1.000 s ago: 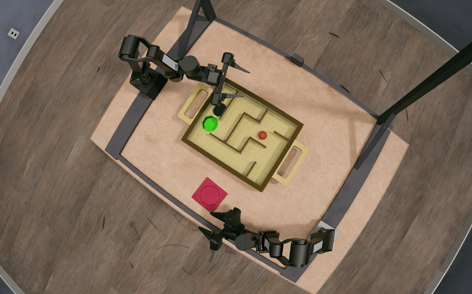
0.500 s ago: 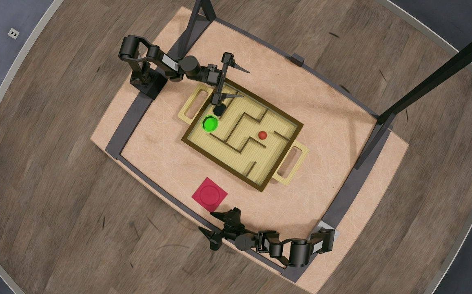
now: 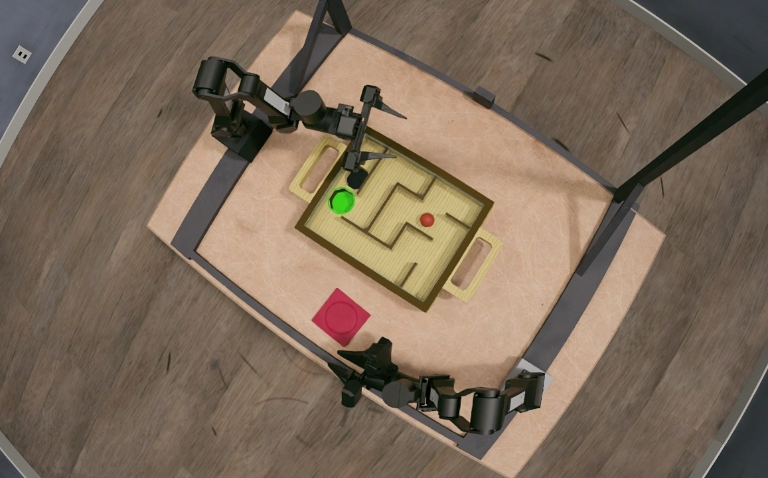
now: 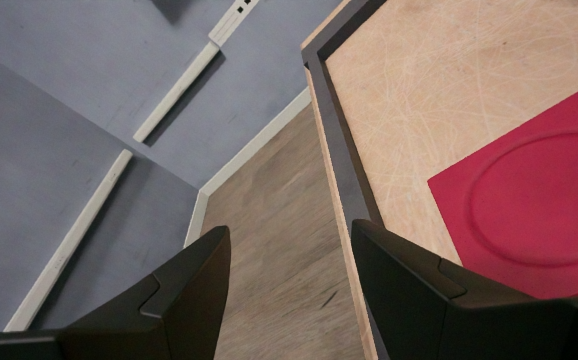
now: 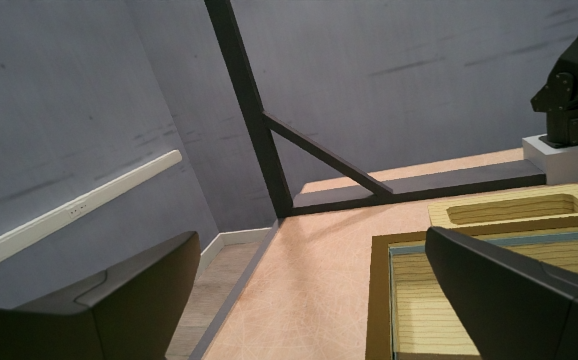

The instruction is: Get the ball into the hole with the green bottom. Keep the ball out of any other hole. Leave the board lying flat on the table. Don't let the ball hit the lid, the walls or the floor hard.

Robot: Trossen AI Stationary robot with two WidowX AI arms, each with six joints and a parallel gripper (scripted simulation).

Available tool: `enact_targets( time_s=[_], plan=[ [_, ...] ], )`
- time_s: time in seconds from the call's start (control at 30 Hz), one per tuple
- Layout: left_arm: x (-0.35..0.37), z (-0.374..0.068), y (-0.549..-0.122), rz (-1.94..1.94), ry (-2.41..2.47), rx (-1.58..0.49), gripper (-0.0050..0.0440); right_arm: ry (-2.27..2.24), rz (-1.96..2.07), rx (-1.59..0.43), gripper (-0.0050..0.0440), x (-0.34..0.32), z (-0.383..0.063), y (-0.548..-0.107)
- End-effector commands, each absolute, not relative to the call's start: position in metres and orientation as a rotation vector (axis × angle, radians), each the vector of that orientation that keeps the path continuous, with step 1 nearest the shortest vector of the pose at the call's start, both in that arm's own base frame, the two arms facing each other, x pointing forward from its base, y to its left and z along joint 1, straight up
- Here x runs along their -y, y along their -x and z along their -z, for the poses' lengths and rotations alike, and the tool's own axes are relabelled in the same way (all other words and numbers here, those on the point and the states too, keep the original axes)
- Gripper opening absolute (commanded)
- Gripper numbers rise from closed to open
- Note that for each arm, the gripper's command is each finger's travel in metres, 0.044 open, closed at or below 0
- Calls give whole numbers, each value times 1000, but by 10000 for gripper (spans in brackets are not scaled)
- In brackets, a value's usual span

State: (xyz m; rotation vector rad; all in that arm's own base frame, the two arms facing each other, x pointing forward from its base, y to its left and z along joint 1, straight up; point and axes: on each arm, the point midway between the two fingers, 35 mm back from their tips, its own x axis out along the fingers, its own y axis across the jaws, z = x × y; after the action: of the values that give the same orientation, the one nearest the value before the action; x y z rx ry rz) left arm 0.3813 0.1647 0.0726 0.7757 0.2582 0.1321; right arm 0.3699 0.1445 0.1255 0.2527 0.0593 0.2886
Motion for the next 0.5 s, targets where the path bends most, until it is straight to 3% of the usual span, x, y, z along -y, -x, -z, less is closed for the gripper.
enact_targets(
  time_s=[0.0, 0.2, 0.23, 0.47],
  plan=[
    [-166, -82, -383, -142, -786, -237, 186, -259, -292, -36, 400, -145, -134, -371],
    [-166, -82, -383, -142, -786, -237, 186, -259, -292, -36, 400, -145, -134, -371],
    [-166, -82, -383, -142, -786, -237, 186, -259, -292, -36, 186, -145, -134, -371],
    [-166, -82, -383, -142, -786, -237, 186, -259, -292, -36, 186, -145, -134, -371]
  ],
)
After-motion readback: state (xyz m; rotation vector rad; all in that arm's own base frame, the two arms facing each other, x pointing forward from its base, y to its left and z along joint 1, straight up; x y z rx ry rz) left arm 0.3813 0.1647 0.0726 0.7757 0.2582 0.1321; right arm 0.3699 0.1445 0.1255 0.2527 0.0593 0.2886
